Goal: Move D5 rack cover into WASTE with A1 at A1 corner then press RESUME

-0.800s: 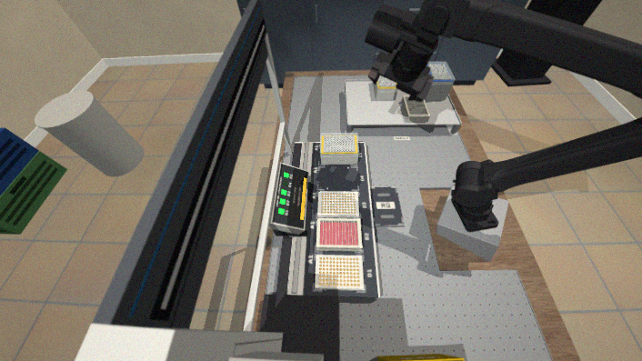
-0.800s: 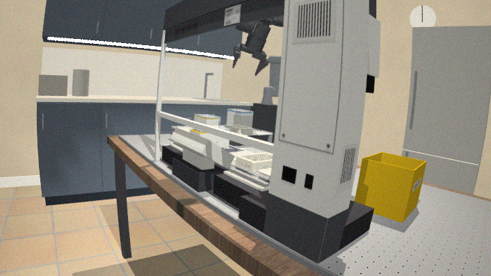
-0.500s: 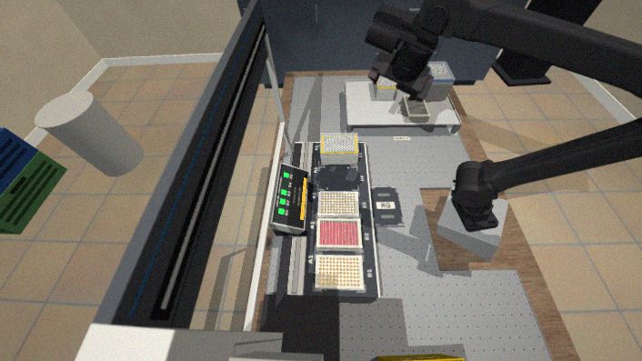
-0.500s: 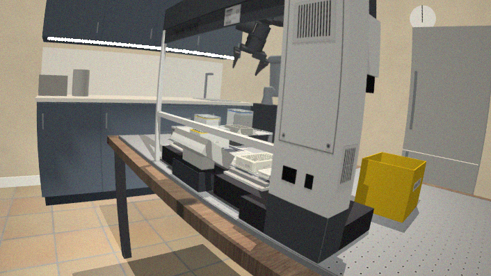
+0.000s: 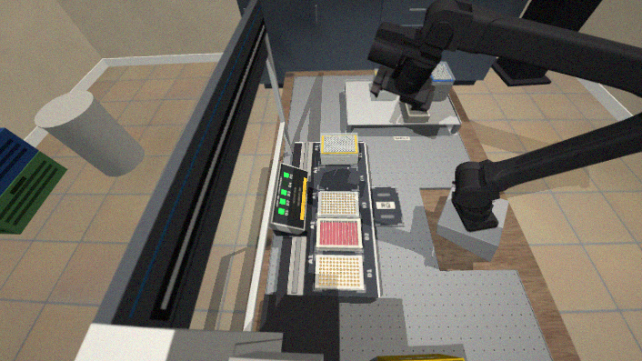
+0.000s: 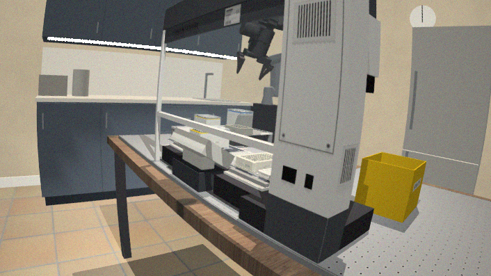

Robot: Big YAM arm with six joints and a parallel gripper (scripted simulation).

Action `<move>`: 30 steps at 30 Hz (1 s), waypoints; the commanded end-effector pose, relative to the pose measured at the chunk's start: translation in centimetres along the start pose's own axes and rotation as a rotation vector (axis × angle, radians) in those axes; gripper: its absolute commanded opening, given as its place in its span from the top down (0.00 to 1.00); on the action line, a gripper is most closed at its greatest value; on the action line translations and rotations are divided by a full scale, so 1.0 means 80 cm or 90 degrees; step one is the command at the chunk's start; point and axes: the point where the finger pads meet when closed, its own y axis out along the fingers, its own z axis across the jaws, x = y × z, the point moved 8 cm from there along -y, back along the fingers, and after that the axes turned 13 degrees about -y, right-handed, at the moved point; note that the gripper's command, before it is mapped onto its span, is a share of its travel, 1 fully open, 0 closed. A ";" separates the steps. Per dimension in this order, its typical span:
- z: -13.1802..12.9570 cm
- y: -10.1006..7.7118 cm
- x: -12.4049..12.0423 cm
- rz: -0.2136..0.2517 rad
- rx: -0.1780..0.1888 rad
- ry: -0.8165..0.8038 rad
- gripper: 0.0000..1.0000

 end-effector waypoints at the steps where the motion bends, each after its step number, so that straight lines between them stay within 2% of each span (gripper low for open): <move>1: -0.007 -0.013 -0.013 0.004 0.026 -0.032 0.00; 8: -0.021 -0.009 -0.051 0.021 0.041 -0.117 0.00; 10: -0.021 -0.009 -0.051 0.021 0.041 -0.117 0.00; 11: -0.012 -0.025 -0.046 0.022 0.063 -0.117 0.00; 12: -0.024 -0.006 -0.062 0.026 0.043 -0.143 0.00; 25: -0.045 0.004 -0.137 0.056 0.063 -0.310 0.00; 27: -0.045 0.004 -0.137 0.056 0.063 -0.310 0.00; 28: -0.033 -0.019 -0.129 0.064 0.096 -0.299 0.00; 29: -0.046 0.002 -0.146 0.062 0.072 -0.331 0.00; 30: -0.050 0.005 -0.153 0.063 0.070 -0.347 0.00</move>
